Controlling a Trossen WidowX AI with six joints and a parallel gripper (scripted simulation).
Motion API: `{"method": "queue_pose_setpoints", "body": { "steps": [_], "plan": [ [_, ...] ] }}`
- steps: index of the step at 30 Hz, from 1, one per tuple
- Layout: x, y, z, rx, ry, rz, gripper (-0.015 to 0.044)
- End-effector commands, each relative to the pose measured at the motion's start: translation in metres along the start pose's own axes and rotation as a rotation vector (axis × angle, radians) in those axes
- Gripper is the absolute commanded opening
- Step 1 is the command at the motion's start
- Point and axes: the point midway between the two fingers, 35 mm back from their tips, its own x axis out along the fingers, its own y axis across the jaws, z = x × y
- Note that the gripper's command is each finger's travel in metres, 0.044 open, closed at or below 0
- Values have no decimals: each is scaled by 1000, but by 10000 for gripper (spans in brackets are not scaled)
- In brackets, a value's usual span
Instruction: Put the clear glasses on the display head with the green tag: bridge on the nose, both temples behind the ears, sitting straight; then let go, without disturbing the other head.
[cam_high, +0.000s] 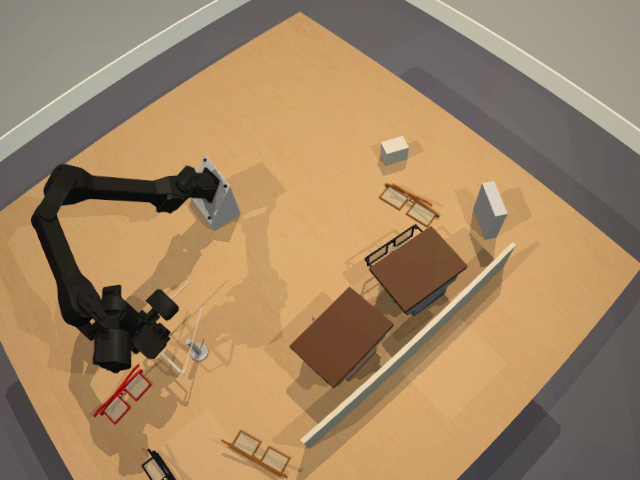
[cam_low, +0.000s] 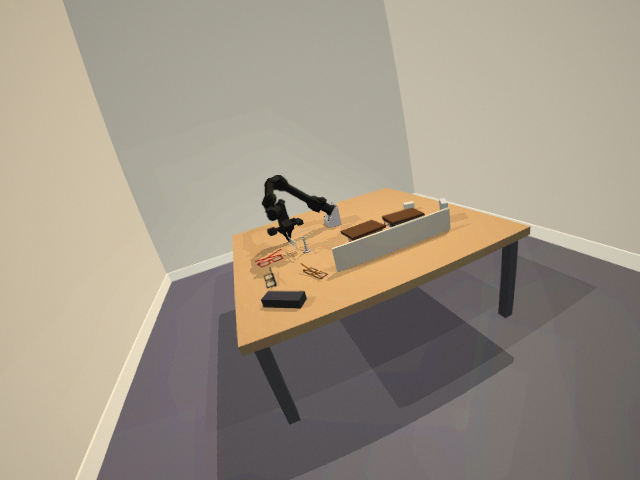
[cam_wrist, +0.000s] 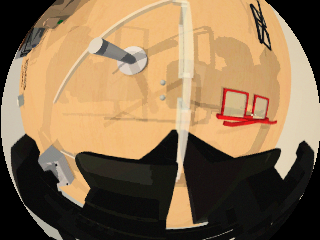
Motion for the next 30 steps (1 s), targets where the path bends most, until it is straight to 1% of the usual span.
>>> {"method": "queue_pose_setpoints", "body": {
  "steps": [1, 30],
  "plan": [
    [-1, -4, -5, 7, -2, -4, 0],
    [-2, -13, -28, 6, -2, -6, 0]
  ]
}}
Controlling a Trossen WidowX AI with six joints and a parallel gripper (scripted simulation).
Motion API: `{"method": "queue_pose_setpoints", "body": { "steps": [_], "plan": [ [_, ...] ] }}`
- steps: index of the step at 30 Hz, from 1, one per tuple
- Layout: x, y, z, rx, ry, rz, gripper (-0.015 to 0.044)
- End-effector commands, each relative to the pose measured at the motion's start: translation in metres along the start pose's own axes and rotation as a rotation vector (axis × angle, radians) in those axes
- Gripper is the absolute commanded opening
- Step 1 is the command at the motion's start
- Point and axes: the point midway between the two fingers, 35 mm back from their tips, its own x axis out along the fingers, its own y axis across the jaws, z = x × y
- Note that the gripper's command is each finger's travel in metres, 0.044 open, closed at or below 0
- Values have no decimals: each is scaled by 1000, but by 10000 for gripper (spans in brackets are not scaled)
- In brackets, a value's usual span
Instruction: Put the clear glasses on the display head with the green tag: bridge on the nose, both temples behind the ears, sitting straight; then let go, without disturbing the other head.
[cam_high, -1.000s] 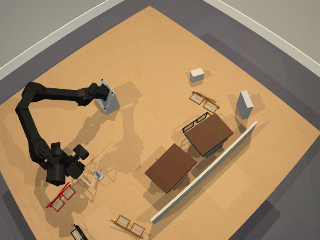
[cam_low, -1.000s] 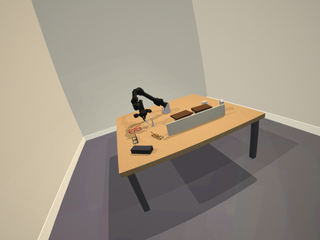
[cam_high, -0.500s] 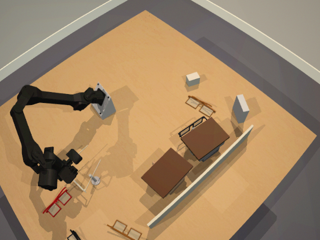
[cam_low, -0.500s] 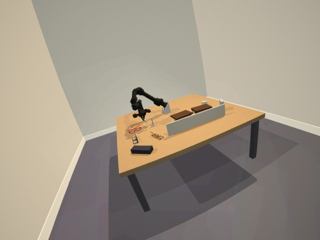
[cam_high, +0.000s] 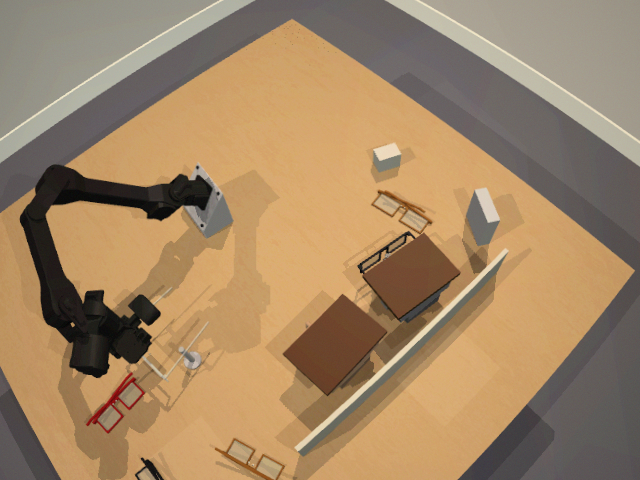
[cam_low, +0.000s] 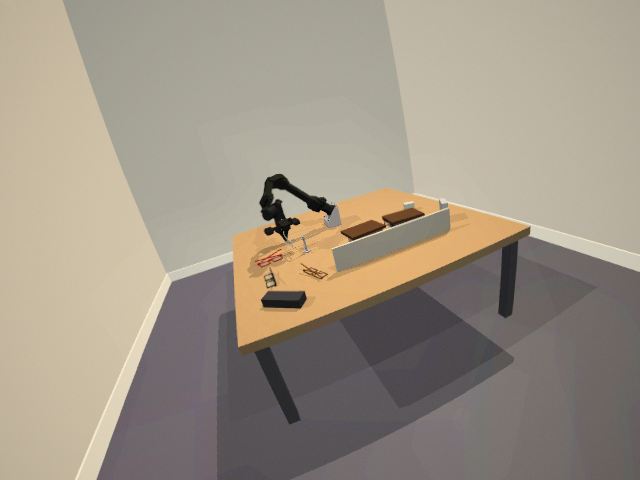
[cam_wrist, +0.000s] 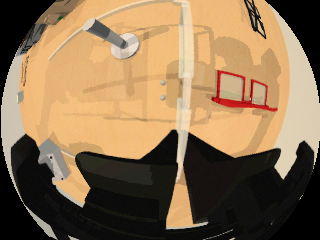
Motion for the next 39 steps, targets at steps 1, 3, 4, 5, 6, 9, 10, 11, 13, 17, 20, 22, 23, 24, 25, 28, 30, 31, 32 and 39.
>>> {"method": "queue_pose_setpoints", "body": {
  "steps": [1, 3, 4, 5, 6, 9, 10, 11, 13, 17, 20, 22, 23, 24, 25, 28, 30, 31, 32, 39],
  "plan": [
    [-1, -2, -5, 4, -1, -4, 0],
    [-1, -2, -6, 4, -1, -4, 0],
    [-1, -2, -7, 4, -1, -4, 0],
    [-1, -2, -8, 4, -1, -4, 0],
    [-1, -3, -8, 4, -1, -4, 0],
    [-1, -3, -10, 4, -1, -4, 0],
    [-1, -3, -10, 4, -1, -4, 0],
    [-1, -3, -11, 4, -1, -4, 0],
    [-1, -3, -10, 4, -1, -4, 0],
    [-1, -3, -9, 4, -1, -4, 0],
    [-1, -3, -8, 4, -1, -4, 0],
    [-1, -3, -8, 4, -1, -4, 0],
    [-1, -3, -8, 4, -1, -4, 0],
    [-1, -3, -8, 4, -1, -4, 0],
    [-1, -3, -8, 4, -1, -4, 0],
    [-1, -3, -8, 4, -1, -4, 0],
    [-1, -3, -7, 4, -1, -4, 0],
    [-1, -3, -7, 4, -1, -4, 0],
    [-1, -3, -6, 4, -1, -4, 0],
    [-1, -3, -1, 4, -1, -4, 0]
  ]
}}
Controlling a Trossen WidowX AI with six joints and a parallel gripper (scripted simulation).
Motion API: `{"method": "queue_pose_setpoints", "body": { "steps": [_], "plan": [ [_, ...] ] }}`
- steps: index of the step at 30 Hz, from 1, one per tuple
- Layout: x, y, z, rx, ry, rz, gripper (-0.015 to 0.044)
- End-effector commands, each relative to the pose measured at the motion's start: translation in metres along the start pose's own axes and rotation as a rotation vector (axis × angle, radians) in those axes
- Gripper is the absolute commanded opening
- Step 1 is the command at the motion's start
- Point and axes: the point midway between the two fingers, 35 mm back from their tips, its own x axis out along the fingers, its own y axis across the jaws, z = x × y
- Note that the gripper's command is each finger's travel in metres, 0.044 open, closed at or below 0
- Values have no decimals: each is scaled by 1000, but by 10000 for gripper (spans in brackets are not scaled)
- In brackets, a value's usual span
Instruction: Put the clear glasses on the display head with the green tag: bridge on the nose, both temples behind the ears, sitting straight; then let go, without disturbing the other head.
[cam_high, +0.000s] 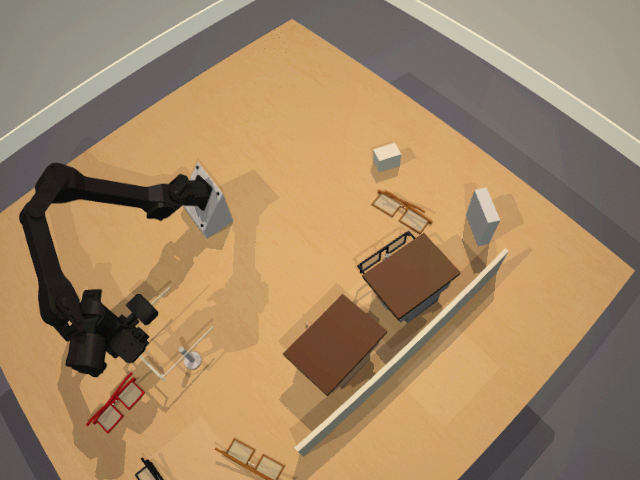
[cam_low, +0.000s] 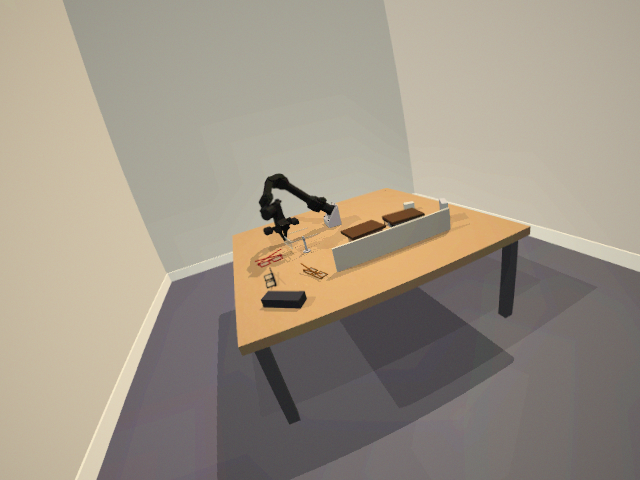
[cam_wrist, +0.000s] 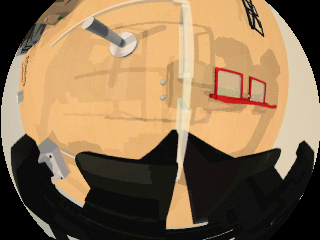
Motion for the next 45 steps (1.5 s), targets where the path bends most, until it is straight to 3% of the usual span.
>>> {"method": "queue_pose_setpoints", "body": {
  "steps": [1, 16, 45],
  "plan": [
    [0, 0, 3, 1, 3, -1, 0],
    [-58, 0, 8, 0, 3, 4, 0],
    [-73, 108, 108, 451, -103, 2, 0]
  ]
}}
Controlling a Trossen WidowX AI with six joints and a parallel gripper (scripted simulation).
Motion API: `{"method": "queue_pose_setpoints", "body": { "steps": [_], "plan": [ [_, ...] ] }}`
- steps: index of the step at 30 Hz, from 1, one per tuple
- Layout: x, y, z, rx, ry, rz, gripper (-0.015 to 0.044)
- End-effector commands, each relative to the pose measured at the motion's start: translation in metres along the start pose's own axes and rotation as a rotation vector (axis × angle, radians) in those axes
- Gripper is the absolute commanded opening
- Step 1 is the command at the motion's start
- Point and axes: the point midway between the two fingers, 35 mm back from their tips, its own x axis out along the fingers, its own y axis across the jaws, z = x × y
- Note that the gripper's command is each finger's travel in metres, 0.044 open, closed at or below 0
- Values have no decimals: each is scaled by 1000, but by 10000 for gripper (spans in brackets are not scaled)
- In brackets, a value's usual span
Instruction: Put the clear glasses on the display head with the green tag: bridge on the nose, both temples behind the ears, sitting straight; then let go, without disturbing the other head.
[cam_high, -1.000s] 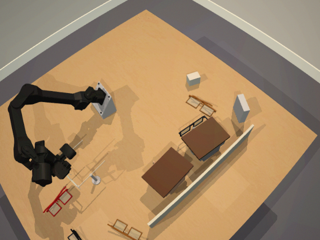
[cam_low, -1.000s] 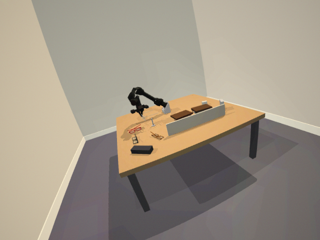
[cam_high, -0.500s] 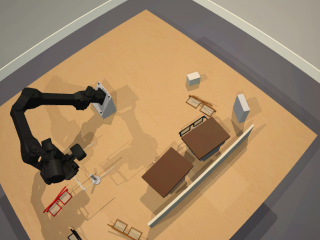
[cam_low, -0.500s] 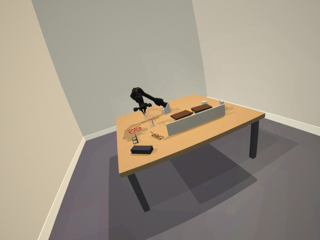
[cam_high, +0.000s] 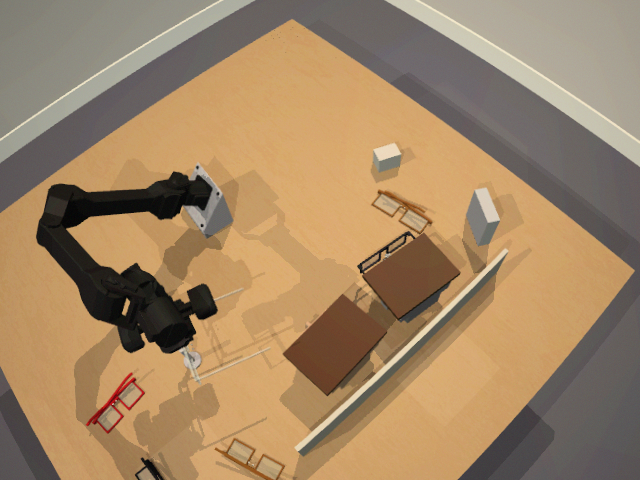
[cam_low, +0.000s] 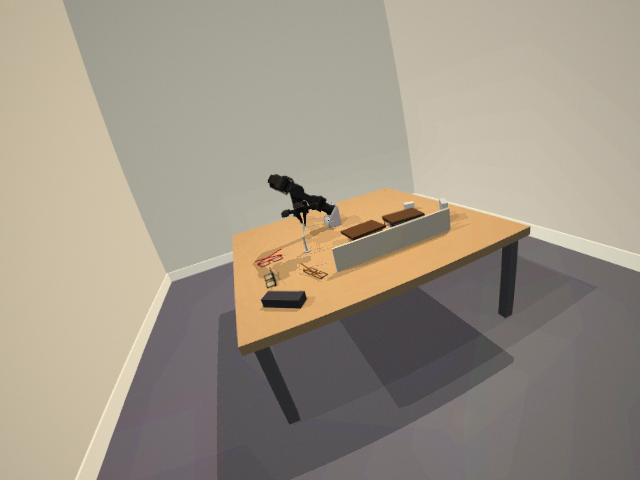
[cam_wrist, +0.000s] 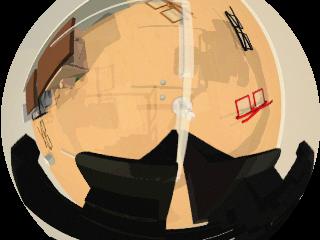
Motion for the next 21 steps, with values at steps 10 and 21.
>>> {"method": "queue_pose_setpoints", "body": {
  "steps": [10, 21],
  "plan": [
    [-11, 73, 4, 218, -62, 0, 0],
    [-24, 133, -6, 415, -131, 16, 0]
  ]
}}
